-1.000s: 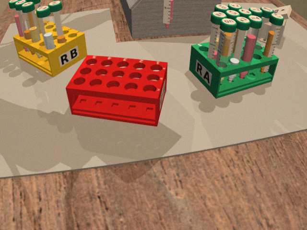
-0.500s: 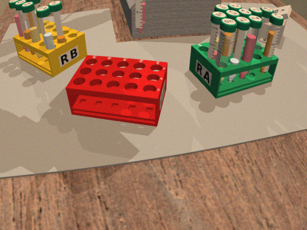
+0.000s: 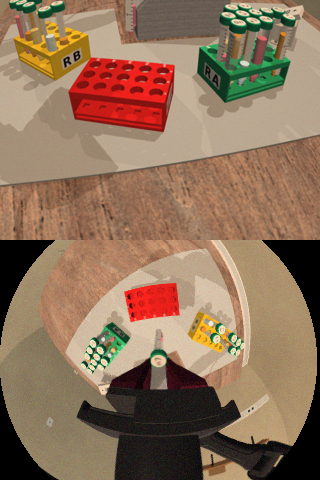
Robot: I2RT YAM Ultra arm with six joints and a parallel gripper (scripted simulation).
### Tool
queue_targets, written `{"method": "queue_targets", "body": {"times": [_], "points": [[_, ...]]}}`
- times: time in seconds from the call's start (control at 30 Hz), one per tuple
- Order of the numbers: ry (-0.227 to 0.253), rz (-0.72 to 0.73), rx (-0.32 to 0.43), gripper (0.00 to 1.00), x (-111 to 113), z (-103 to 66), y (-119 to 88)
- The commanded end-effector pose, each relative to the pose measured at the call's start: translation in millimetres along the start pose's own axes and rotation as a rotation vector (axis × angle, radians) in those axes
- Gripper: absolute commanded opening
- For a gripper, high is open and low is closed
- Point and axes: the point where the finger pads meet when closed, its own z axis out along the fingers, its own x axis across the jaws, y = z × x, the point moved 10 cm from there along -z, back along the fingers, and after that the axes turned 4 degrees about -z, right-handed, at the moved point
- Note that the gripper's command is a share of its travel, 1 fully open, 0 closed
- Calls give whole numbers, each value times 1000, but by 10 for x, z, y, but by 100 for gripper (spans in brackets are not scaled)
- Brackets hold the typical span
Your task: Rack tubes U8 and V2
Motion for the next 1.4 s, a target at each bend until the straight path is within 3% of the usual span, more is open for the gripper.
{"method": "queue_targets", "body": {"times": [0.0,0.13,0.9,1.0,1.37], "points": [[11,-149,-38,0,18,-100,49],[10,-216,-39,0,19,-100,50],[3,-912,-42,0,26,-100,50],[3,-912,-43,0,26,-100,51],[13,-903,-33,0,380,-74,49]]}}
